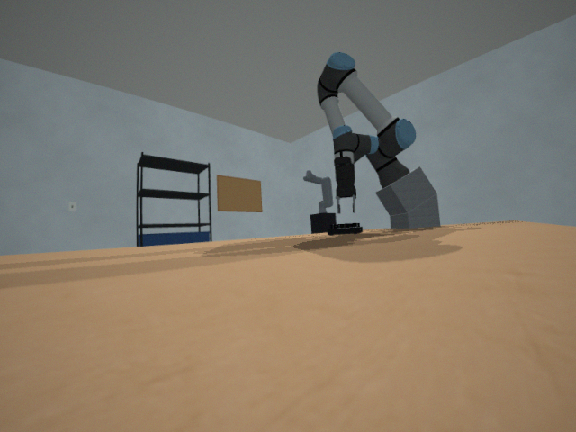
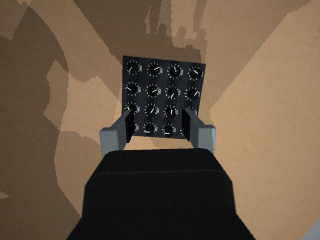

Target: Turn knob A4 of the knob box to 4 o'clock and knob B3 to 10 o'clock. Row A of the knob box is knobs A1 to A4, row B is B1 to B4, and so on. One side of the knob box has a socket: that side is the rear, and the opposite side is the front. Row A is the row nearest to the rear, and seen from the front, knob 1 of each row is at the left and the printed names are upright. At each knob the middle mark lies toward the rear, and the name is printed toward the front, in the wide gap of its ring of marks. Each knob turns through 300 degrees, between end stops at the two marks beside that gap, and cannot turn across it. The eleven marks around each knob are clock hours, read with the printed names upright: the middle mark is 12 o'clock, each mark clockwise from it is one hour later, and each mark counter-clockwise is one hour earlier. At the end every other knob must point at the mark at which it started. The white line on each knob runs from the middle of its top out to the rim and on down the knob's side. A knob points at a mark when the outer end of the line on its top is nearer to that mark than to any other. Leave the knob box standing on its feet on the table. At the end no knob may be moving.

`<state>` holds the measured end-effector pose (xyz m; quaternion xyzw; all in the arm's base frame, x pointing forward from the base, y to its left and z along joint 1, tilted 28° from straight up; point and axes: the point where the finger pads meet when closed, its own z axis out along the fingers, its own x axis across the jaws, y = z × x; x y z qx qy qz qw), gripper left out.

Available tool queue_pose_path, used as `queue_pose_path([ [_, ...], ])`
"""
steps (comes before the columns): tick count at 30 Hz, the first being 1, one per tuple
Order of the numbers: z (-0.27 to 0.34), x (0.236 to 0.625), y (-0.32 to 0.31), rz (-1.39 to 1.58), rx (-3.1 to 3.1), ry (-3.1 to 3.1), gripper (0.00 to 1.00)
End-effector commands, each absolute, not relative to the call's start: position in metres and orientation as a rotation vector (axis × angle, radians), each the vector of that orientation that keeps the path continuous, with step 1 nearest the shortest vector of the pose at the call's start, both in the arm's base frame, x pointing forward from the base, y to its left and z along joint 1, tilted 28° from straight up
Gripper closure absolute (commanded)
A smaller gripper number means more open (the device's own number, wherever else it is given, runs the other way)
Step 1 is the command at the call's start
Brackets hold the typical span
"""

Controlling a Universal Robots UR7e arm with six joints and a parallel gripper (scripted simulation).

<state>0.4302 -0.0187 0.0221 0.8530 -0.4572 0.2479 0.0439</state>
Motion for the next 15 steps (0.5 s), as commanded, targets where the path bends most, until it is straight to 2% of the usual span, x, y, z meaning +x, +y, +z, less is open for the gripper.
queue_pose_path([
  [1,0.0158,0.4318,-0.0255,0.75,2.599,-1.512,0.0],
  [15,0.0145,0.4319,-0.0272,0.746,2.595,-1.54,0.0],
])
